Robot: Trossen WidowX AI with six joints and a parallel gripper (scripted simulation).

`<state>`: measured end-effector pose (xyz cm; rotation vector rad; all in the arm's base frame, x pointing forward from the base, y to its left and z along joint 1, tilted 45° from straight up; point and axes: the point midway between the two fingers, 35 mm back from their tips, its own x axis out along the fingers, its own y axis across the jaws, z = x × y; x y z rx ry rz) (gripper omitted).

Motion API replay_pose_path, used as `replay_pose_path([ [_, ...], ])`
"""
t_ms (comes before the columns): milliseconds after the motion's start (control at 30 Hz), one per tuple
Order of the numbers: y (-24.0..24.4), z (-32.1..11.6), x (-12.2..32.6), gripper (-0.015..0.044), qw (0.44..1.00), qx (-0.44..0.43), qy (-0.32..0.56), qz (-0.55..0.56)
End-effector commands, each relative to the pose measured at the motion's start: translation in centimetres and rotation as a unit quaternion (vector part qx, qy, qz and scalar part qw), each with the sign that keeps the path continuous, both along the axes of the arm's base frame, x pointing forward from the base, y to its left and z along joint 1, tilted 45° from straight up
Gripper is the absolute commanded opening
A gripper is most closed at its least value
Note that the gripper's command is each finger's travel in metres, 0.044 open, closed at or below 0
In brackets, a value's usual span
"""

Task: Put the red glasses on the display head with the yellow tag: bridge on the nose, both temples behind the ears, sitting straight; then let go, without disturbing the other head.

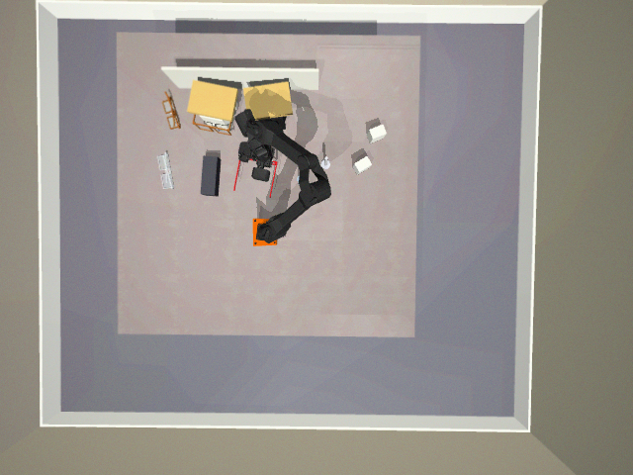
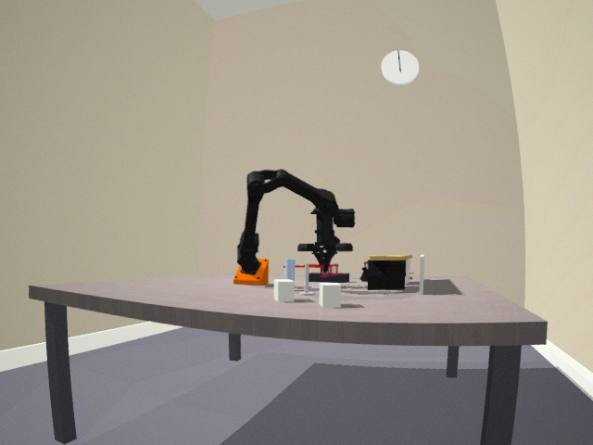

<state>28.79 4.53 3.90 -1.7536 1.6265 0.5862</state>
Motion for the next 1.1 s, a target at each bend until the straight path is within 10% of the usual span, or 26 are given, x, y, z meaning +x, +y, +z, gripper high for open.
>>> replay_pose_path([
  [0,-0.4,-0.3,-0.1,0.0,1.0,-0.003,0.004,0.003],
  [1067,-2.4,-2.1,-0.1,0.0,1.0,-0.006,0.003,0.002],
])
